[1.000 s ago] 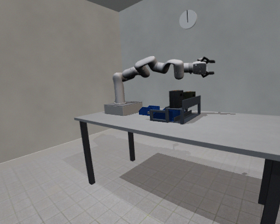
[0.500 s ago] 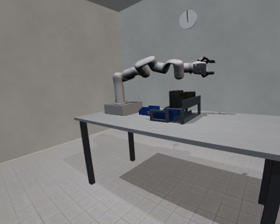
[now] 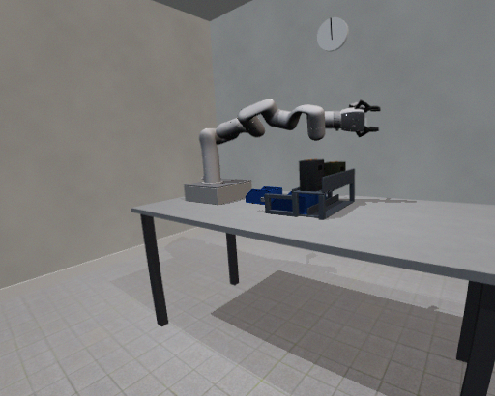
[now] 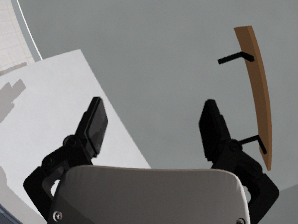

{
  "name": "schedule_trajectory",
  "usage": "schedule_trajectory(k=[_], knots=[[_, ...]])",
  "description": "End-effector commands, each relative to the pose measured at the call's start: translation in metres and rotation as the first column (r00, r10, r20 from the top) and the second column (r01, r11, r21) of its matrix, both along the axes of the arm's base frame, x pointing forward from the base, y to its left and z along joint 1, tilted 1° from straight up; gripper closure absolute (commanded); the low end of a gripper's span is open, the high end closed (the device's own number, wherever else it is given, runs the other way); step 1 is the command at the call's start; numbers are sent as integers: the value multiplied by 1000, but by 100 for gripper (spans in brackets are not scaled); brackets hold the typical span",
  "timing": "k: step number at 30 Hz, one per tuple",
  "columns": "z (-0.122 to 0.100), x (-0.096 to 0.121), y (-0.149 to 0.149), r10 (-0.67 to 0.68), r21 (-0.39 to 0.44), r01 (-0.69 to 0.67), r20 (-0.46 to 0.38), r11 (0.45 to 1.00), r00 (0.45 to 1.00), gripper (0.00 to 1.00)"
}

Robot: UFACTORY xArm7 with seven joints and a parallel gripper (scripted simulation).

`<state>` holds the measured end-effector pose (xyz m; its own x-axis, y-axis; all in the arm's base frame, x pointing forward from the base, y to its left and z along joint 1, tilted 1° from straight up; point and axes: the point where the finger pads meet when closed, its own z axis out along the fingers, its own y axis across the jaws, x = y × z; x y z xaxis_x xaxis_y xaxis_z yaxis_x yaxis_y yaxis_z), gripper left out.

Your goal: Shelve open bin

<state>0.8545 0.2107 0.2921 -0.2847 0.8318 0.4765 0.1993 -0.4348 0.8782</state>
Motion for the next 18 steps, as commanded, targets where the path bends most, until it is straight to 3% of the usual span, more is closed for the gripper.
schedule_trajectory(k=[1, 15, 18], knots=[[4, 0, 1, 1, 1, -1, 5, 1000, 1000, 0], [4, 0, 1, 1, 1, -1, 5, 1000, 1000, 0], [3, -30, -1, 1, 1, -1, 5, 1000, 1000, 0]])
